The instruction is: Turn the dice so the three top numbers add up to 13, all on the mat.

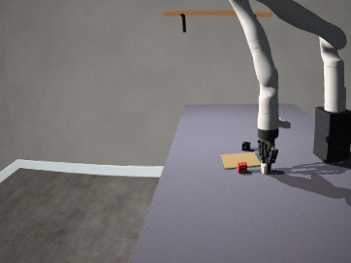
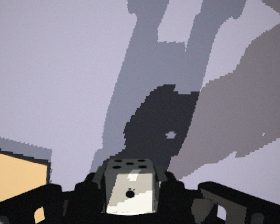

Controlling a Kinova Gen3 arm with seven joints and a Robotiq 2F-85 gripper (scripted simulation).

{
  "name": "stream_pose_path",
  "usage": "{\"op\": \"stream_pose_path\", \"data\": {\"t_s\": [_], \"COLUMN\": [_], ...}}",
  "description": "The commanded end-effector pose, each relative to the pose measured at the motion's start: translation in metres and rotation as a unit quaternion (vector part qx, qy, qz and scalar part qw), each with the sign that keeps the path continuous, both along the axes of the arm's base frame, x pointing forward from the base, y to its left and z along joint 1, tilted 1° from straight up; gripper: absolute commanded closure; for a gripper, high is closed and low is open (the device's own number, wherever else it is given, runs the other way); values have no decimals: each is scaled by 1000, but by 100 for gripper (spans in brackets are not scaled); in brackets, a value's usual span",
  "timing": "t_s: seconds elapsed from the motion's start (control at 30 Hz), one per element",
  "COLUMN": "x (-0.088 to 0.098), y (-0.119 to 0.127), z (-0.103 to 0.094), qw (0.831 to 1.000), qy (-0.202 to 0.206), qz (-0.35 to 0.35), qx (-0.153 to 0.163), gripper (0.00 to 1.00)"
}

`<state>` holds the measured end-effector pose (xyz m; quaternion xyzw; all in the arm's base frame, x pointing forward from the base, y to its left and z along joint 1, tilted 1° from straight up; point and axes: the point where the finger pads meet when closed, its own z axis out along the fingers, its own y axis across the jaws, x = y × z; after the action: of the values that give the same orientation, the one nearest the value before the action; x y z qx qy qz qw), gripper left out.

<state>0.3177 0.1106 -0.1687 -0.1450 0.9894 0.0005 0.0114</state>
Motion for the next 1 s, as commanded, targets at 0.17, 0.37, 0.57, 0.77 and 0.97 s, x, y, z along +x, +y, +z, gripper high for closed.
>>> {"op": "stream_pose_path", "data": {"t_s": [0.17, 0.37, 0.57, 0.77, 0.97], "x": [0, 0, 0, 0, -1], "y": [0, 0, 0, 0, 0], "z": [0, 0, 1, 20, 44], "qw": [1000, 1000, 1000, 1000, 1000], "qy": [0, 0, 0, 0, 0], "qz": [0, 0, 0, 0, 0], "qx": [0, 0, 0, 0, 0], "gripper": [74, 74, 74, 74, 74]}}
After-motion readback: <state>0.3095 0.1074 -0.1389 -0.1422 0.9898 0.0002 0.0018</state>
